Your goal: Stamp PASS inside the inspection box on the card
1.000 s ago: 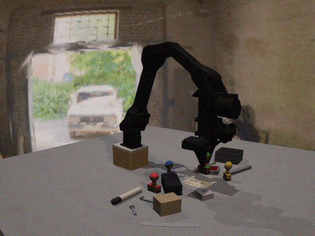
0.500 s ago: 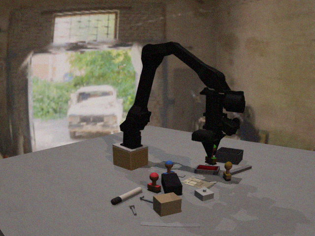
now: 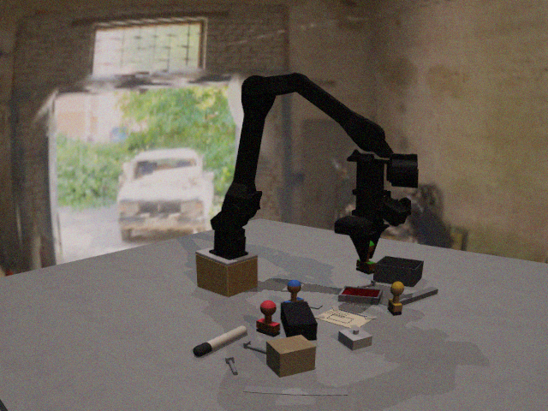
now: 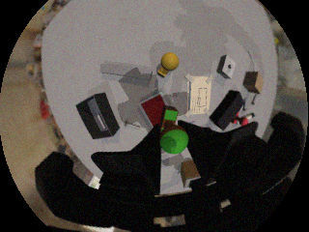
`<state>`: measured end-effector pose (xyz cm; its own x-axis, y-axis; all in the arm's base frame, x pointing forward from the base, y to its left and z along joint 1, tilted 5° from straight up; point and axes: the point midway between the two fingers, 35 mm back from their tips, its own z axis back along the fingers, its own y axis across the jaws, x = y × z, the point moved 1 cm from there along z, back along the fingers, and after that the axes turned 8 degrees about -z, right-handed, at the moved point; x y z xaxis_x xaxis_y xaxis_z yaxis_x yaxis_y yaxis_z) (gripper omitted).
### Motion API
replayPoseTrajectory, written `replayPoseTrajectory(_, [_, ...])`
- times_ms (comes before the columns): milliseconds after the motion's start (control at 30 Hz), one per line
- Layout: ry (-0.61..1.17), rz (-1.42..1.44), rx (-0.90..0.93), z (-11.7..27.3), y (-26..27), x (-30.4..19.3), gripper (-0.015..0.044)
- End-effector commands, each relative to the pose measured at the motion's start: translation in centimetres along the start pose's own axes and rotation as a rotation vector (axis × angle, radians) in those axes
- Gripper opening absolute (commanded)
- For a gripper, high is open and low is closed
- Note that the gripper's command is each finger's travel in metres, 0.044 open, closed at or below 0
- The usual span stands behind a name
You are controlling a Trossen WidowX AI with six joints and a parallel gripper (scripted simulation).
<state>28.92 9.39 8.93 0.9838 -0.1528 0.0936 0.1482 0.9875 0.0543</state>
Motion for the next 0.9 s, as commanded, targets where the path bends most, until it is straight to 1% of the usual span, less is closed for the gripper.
replayPoseTrajectory(0, [-0.007,-0.006,-0.001,0.0,1.0,-1.2,0.0])
replayPoseTrajectory(867, [-0.007,-0.004,0.0,-1.5,1.3,-1.3,0.0])
